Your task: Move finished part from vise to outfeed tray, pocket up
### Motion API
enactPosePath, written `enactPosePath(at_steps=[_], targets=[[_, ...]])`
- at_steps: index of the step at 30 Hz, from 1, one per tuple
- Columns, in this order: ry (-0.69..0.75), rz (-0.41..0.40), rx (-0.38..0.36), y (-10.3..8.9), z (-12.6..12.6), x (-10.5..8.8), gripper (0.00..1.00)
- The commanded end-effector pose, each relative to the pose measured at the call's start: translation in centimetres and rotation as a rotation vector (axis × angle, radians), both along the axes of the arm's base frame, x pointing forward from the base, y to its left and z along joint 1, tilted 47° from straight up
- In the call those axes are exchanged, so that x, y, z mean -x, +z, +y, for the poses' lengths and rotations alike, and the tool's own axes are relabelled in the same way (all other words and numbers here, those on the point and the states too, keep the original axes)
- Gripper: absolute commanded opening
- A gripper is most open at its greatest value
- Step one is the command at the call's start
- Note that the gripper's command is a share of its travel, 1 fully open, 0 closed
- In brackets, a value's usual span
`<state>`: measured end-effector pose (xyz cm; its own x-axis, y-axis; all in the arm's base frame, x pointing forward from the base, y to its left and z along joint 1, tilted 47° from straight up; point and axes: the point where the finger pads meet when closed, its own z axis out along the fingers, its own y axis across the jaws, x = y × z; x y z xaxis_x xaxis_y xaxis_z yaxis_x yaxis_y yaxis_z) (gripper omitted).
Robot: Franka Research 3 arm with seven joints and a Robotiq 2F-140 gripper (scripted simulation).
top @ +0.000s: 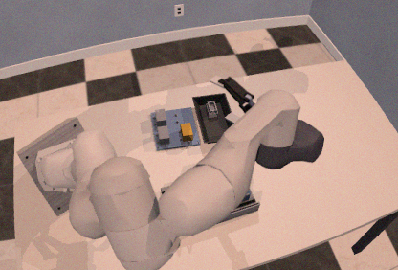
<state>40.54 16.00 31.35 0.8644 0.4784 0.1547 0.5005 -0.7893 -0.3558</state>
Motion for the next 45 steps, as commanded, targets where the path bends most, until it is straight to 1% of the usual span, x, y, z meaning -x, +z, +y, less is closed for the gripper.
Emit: enactPosePath(at_steps=[1, 5, 7, 8, 15, 22, 24, 25, 32, 39, 41, 42, 45], targets=[[0.115, -0.036, 0.116, -1.6, -2.1, 1.0, 1.0], [0.199, -0.054, 0.216, -2.7, -4.0, 1.6, 1.0], [0.199, -0.054, 0.216, -2.7, -4.0, 1.6, 1.0], [0.251, -0.064, 0.277, -3.2, -5.1, 2.0, 1.0], [0.394, -0.091, 0.444, -4.2, -8.4, 2.4, 1.0], [0.54, -0.113, 0.614, -4.3, -11.6, 2.4, 1.0], [0.54, -0.113, 0.614, -4.3, -11.6, 2.4, 1.0], [0.592, -0.119, 0.674, -4.2, -12.7, 2.2, 1.0], [0.735, -0.134, 0.841, -3.3, -15.5, 1.6, 1.0], [0.88, -0.143, 1.012, -1.8, -17.8, 0.6, 1.0], [0.88, -0.143, 1.012, -1.8, -17.8, 0.6, 1.0], [0.93, -0.145, 1.073, -1.1, -18.5, 0.2, 1.0], [0.989, -0.145, 1.144, -0.2, -19.2, -0.4, 1.0]])
